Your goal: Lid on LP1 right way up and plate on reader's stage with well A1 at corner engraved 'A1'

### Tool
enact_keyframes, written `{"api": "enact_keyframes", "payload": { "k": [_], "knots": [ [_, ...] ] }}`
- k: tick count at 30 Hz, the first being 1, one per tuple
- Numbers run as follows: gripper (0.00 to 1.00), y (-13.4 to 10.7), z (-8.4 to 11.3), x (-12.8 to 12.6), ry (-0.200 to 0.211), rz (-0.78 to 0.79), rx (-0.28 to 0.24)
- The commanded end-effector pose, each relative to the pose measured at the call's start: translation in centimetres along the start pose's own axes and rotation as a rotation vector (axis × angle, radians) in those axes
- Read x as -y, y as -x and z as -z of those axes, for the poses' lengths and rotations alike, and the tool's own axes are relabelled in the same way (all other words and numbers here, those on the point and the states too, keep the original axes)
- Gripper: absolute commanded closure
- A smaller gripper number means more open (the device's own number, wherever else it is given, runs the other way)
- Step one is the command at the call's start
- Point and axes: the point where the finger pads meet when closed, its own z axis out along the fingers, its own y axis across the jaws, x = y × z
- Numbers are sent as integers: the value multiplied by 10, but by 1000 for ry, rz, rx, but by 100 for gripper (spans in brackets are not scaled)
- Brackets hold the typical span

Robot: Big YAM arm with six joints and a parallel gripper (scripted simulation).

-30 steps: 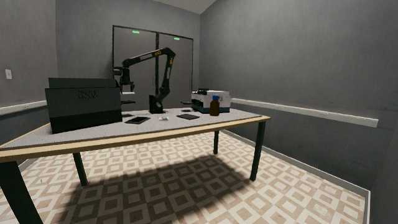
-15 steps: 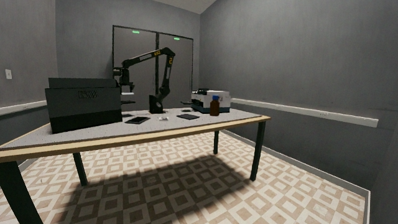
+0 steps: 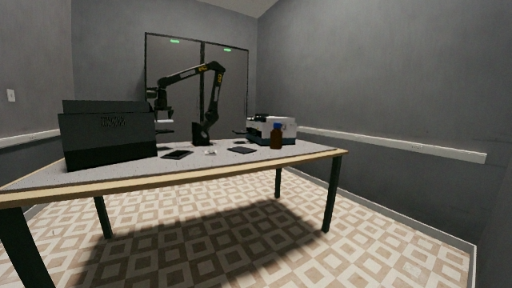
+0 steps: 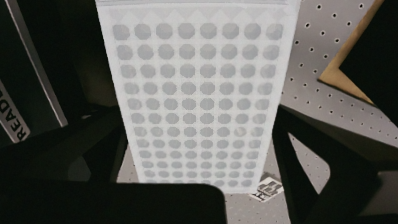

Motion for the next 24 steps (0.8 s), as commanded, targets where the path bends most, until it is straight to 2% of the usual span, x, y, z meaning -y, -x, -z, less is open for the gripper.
{"api": "enact_keyframes", "payload": {
  "k": [1, 5, 10, 16, 24],
  "knots": [
    [14, 6, 7, -13, 36, 8, -1],
    [14, 6, 10, -19, 45, 10, 1],
    [14, 6, 23, -25, 80, 15, 8],
    [14, 6, 22, -27, 88, 17, 10],
    [14, 7, -3, -11, 23, 6, -4]
  ]
}}
